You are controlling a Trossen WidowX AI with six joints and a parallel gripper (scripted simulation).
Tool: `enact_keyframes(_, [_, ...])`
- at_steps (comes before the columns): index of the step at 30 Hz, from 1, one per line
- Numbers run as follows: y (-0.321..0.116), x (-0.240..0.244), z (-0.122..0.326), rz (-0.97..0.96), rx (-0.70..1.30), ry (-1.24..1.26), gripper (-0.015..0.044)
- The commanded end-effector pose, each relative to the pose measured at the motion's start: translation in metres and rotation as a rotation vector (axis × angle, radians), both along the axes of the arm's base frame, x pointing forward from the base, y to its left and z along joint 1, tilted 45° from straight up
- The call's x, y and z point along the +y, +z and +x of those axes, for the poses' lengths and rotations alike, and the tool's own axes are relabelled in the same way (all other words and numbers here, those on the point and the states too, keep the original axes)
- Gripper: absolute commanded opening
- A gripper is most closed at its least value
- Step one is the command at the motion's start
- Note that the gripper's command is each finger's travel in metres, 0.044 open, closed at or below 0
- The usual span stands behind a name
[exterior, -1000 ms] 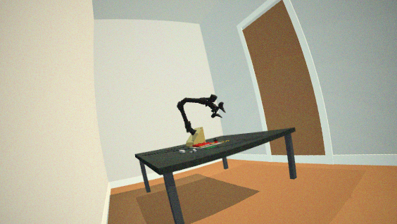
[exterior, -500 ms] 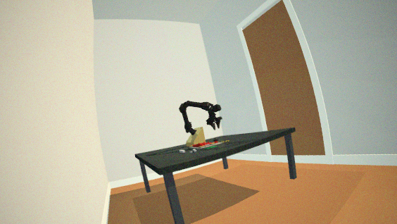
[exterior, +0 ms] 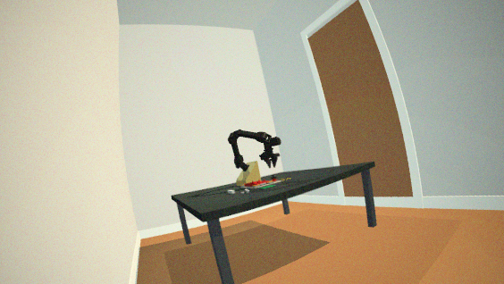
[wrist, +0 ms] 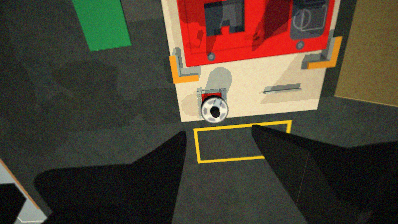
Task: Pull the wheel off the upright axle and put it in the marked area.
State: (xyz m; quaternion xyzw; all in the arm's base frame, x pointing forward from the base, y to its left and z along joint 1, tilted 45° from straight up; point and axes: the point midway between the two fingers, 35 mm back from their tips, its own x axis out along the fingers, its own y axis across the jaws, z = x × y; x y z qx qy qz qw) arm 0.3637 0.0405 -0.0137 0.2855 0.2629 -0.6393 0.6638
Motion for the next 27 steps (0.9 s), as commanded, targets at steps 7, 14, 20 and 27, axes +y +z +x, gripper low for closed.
enact_keyframes(7, [-0.034,-0.033,0.001,-0.004,0.004,-0.003,0.0300])
enact_keyframes(14, [-0.053,-0.054,-0.001,-0.007,0.004,-0.003,0.0300])
enact_keyframes(20, [-0.051,-0.052,-0.001,-0.003,0.005,-0.012,0.0208])
enact_keyframes(27, [-0.051,-0.052,-0.001,-0.003,0.005,-0.012,0.0161])
